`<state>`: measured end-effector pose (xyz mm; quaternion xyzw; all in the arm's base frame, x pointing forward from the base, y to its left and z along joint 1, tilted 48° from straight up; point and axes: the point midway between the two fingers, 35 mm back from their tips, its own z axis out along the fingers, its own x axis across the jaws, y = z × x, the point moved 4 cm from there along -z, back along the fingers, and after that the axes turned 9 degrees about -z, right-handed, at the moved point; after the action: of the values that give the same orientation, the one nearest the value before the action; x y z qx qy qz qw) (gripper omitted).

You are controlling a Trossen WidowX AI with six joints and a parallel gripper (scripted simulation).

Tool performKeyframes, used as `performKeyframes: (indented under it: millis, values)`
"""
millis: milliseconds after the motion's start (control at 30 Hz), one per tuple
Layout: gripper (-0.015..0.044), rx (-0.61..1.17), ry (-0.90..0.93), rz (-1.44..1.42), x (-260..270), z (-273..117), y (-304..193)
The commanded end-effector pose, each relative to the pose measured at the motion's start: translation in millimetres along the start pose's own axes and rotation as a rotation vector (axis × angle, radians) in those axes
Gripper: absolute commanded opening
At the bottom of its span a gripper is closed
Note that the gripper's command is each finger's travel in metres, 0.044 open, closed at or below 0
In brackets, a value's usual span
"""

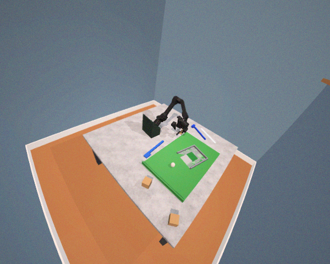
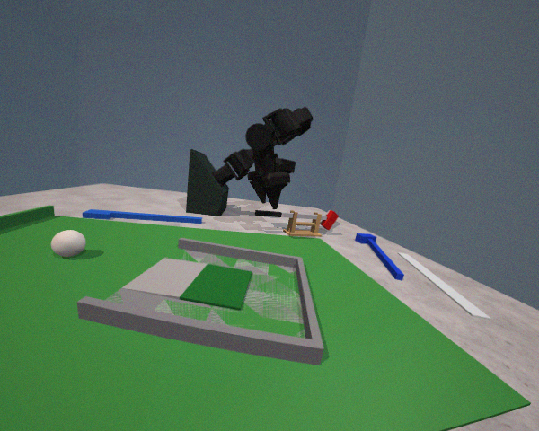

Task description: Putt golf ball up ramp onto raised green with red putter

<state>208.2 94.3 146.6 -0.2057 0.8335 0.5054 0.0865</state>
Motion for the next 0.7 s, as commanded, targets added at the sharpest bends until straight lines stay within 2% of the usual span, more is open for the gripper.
performKeyframes:
  millis: [0, 667]
  values:
    - [0.0440, -0.007, 0.002, 0.005, 1, 10, -1]
    - [0.0440, -0.007, 0.002, 0.004, 3, 41, -10]
